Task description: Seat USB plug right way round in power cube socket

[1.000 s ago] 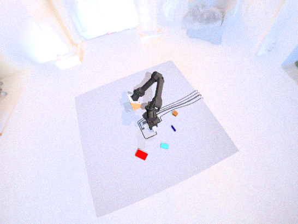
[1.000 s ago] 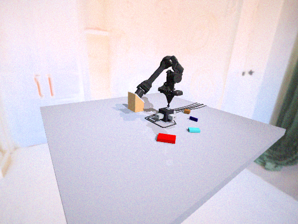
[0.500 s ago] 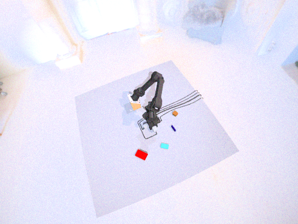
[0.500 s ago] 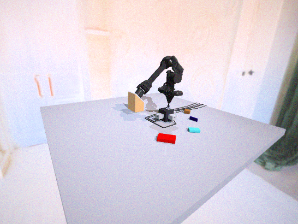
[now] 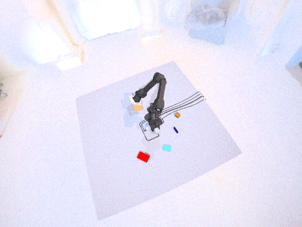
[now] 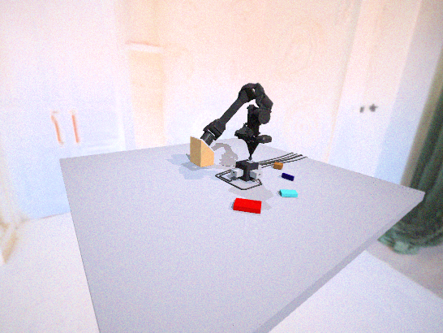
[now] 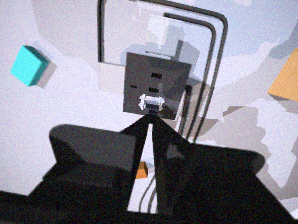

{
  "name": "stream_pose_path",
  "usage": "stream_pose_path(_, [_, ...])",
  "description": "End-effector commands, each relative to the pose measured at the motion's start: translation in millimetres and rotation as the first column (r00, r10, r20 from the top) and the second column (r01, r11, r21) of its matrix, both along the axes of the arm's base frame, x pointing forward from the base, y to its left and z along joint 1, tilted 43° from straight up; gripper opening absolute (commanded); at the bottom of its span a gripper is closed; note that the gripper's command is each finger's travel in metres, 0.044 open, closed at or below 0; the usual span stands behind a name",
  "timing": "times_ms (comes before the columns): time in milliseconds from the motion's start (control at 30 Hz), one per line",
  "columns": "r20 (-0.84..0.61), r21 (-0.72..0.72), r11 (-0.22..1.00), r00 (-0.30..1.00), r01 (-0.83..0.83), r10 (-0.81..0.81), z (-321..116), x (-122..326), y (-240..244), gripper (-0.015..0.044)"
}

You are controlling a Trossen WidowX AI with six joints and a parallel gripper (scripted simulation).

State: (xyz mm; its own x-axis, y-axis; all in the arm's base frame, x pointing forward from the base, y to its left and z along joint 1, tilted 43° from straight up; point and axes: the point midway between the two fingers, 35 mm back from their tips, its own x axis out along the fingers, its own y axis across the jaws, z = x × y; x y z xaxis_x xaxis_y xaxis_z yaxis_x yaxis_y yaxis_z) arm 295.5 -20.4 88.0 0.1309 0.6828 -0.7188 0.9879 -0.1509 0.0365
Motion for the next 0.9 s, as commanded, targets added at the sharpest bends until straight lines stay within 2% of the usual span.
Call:
stream_pose_path(0, [-0.001, 0.003, 1.000, 1.000, 0.004, -0.004, -0.2, 0.4, 0.6, 0.0000])
stream_pose_path(867, [-0.001, 0.003, 1.000, 1.000, 0.004, -0.004, -2.5, 0.8, 2.7, 0.0000])
